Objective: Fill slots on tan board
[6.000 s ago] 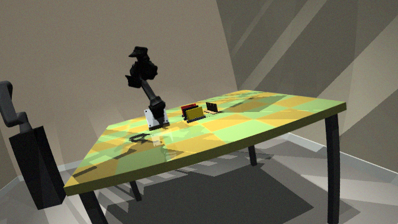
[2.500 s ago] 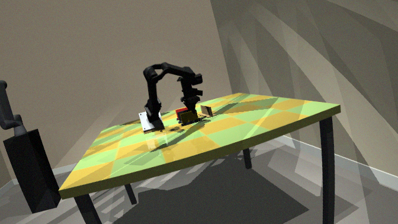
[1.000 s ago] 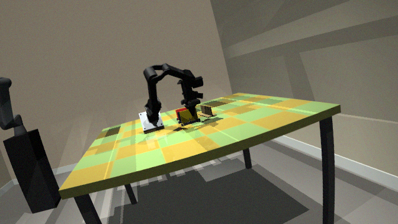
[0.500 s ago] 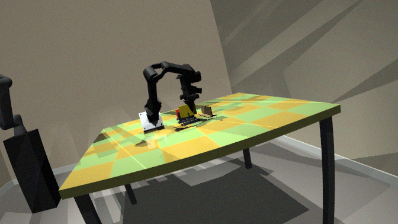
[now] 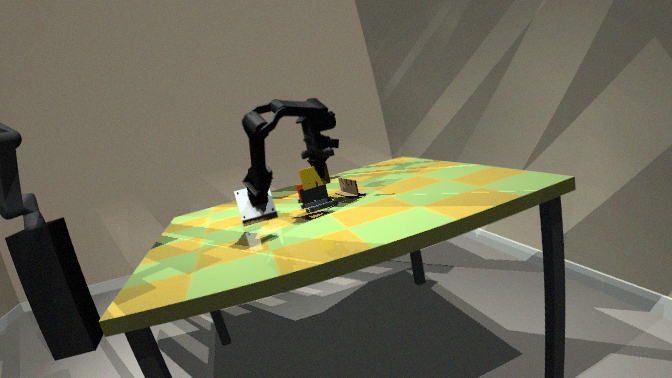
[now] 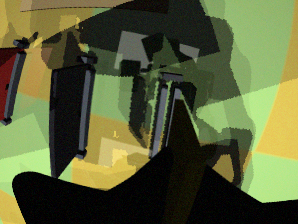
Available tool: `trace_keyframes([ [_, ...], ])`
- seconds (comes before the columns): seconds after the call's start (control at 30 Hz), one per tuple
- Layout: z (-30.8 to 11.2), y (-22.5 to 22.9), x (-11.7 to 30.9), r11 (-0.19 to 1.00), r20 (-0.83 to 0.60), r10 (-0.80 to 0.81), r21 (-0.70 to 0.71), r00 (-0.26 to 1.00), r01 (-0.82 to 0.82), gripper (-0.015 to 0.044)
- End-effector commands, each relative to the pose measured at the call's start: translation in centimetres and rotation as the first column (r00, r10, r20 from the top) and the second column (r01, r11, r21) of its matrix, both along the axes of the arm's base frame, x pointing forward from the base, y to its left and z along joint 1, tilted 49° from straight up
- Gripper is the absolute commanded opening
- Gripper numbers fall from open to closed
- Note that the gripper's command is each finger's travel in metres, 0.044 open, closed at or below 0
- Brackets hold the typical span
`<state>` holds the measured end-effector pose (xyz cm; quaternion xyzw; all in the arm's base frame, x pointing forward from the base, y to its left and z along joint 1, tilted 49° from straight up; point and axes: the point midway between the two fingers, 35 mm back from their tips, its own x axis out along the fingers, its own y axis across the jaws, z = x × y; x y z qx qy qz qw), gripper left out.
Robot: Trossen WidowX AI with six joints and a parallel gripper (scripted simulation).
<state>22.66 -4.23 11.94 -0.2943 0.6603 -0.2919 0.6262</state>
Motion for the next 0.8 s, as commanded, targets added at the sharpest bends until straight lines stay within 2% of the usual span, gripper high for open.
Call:
trace_keyframes([
  [0.0,0.5,0.8,0.1,1.0,0.0,0.0,0.005,1.0,0.0,0.0],
  [0.27,1.2,1.7,0.4,1.0,0.0,0.0,0.005,1.0,0.0,0.0],
  [0.77,0.9,2.7,4.1,1.0,0.006,-0.003,0.006,1.0,0.003,0.0],
])
